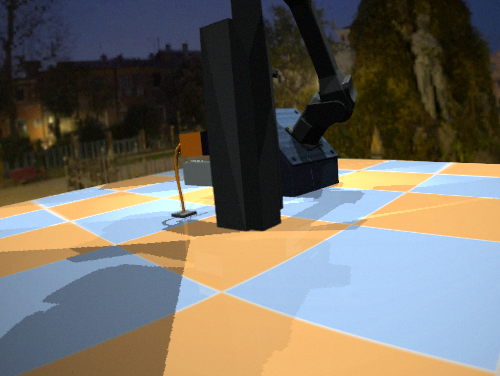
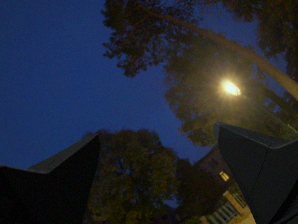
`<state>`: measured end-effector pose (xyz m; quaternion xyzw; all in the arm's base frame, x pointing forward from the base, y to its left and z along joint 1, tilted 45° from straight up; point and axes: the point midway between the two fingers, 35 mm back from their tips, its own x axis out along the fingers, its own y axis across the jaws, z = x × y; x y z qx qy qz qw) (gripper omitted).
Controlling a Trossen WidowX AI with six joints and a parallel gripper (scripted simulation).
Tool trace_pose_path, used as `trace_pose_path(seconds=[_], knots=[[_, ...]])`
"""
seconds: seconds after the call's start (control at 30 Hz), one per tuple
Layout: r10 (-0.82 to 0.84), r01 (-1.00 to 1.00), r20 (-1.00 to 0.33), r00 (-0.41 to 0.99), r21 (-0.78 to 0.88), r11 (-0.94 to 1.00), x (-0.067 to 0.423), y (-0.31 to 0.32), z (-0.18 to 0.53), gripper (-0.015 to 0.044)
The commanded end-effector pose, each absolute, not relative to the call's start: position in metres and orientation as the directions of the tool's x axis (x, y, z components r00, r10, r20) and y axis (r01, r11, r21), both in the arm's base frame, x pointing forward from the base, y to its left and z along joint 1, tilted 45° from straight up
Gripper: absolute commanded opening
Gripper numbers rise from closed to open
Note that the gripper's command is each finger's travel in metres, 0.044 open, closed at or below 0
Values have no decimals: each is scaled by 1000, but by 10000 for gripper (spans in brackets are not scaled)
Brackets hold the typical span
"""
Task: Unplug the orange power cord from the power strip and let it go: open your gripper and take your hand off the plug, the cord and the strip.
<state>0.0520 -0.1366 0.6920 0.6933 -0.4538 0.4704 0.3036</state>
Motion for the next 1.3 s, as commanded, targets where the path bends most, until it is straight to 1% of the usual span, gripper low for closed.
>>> trace_pose_path(seconds=[0.0,0.07,0.27,0.3,0.4,0.53,0.73,0.87,1.0,1.13,1.27], knots=[[-339,-916,930,141,-7,-400,50,-135,693,374],[-302,-928,947,106,-15,-373,39,-119,697,321],[-99,-967,995,-15,-39,-251,1,-42,710,164],[-61,-972,998,-28,-42,-232,-2,-28,711,160],[2,-993,1000,-7,-6,-114,-1,1,712,160],[161,-999,987,-21,-16,-28,-1,59,708,160],[404,-996,915,21,-16,88,24,145,688,160],[550,-986,830,92,-1,166,57,196,665,160],[668,-969,720,190,29,244,100,238,634,160],[750,-943,587,303,71,326,150,267,597,160],[794,-903,438,421,124,411,205,283,554,160]])
